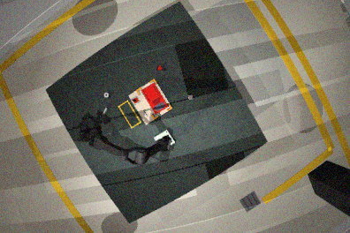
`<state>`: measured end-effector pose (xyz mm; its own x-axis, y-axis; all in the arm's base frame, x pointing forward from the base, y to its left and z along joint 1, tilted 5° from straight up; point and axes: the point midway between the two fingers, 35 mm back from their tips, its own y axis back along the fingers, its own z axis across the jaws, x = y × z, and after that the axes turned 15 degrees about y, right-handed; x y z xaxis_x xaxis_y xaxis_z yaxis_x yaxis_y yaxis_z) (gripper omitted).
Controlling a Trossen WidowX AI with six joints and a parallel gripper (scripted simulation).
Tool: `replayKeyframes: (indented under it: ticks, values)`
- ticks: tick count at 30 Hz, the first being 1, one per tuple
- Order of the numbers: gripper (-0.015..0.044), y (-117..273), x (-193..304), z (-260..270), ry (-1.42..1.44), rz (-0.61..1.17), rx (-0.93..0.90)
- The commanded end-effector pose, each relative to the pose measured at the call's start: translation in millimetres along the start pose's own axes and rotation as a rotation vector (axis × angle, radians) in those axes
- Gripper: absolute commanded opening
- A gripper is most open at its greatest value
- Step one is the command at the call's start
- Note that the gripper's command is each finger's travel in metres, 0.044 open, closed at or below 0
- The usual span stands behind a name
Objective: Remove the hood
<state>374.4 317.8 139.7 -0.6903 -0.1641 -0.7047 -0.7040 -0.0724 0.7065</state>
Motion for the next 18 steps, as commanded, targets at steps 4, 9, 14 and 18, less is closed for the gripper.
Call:
replayKeyframes:
  ticks: [4,9,14,18]
  values:
    - [0.0440,-36,12,-119,0.126,0.254,0.102]
    - [0.0440,-42,34,-203,0.159,0.440,0.111]
    - [0.0440,-33,65,-279,0.155,0.615,0.062]
    - [0.0440,-14,91,-329,0.138,0.742,-0.016]
